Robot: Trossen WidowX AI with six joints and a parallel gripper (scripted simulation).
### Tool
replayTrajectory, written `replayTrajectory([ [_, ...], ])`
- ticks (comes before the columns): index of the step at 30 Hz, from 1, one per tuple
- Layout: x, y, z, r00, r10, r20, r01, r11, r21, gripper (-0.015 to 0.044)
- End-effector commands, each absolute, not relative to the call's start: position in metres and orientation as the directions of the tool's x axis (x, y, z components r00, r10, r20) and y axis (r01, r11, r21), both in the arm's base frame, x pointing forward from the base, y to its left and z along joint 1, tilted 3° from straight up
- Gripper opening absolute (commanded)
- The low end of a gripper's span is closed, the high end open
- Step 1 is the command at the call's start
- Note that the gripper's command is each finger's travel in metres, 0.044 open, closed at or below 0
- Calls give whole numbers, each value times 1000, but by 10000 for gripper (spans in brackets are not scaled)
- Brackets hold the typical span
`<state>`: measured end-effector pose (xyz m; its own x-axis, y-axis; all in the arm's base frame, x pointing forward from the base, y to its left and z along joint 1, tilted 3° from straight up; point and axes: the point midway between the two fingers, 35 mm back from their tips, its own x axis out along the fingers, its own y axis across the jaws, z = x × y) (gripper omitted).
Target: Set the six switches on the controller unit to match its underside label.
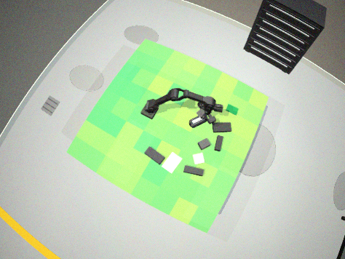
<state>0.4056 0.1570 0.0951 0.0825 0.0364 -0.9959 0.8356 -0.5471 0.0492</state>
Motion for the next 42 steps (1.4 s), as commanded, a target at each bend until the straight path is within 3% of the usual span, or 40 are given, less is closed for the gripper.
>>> replayTrajectory([
  [1,405,158,88,78,39,-996,833,-551,44,440],
  [17,406,158,65,79,39,-996,833,-552,44,440],
  [22,406,158,65,79,39,-996,833,-552,44,328],
  [42,405,157,69,79,39,-996,833,-552,44,336],
])
